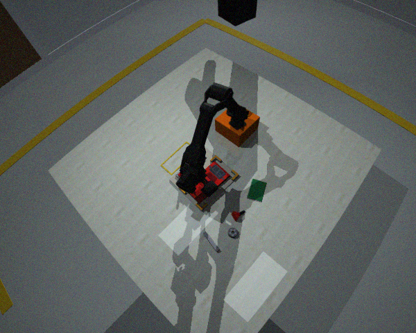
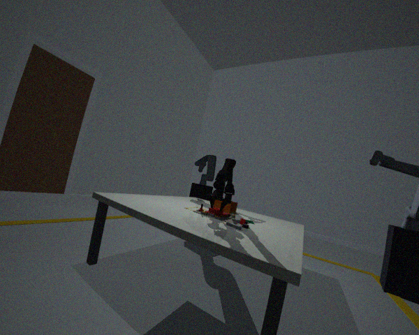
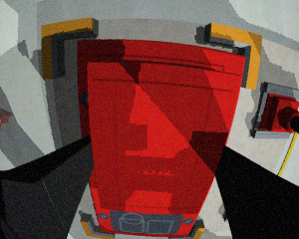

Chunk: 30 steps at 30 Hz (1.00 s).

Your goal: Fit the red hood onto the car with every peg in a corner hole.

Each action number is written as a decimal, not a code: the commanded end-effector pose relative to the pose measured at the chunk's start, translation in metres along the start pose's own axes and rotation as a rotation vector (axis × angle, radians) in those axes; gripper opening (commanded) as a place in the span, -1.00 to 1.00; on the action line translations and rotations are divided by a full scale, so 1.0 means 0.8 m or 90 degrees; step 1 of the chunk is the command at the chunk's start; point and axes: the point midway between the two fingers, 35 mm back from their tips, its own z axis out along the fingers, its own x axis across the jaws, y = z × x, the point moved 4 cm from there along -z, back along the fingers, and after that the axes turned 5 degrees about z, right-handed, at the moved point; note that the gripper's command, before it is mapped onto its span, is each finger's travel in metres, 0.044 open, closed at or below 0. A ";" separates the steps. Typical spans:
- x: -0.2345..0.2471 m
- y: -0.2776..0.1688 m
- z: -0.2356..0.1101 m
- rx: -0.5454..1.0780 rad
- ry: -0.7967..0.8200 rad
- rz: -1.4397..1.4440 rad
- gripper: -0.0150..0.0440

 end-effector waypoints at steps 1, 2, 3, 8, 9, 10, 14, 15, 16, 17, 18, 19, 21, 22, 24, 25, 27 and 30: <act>0.000 0.000 0.000 0.000 0.000 0.000 0.84; 0.000 0.000 0.000 0.000 0.000 0.000 0.93; 0.000 0.000 0.000 0.000 0.000 0.000 1.00; 0.001 0.001 -0.013 0.001 0.000 0.000 1.00; 0.001 0.002 -0.021 0.001 0.000 0.000 1.00; 0.001 0.003 -0.032 0.001 0.000 0.000 1.00; 0.001 0.002 -0.079 0.004 0.000 0.000 1.00; 0.000 0.002 -0.085 0.004 0.000 0.000 1.00; 0.000 0.002 -0.087 0.004 0.000 0.000 1.00; 0.000 0.002 -0.087 0.004 0.000 0.000 1.00; 0.000 0.002 -0.087 0.004 0.000 0.000 1.00; 0.000 0.002 -0.087 0.004 0.000 0.000 1.00; 0.000 0.002 -0.087 0.004 0.000 0.000 1.00; 0.000 0.002 -0.087 0.004 0.000 0.000 1.00; 0.000 0.002 -0.087 0.004 0.000 0.000 1.00; 0.000 0.002 -0.087 0.004 0.000 0.000 1.00; 0.000 0.002 -0.087 0.004 0.000 0.000 1.00; 0.000 0.002 -0.087 0.004 0.000 0.000 1.00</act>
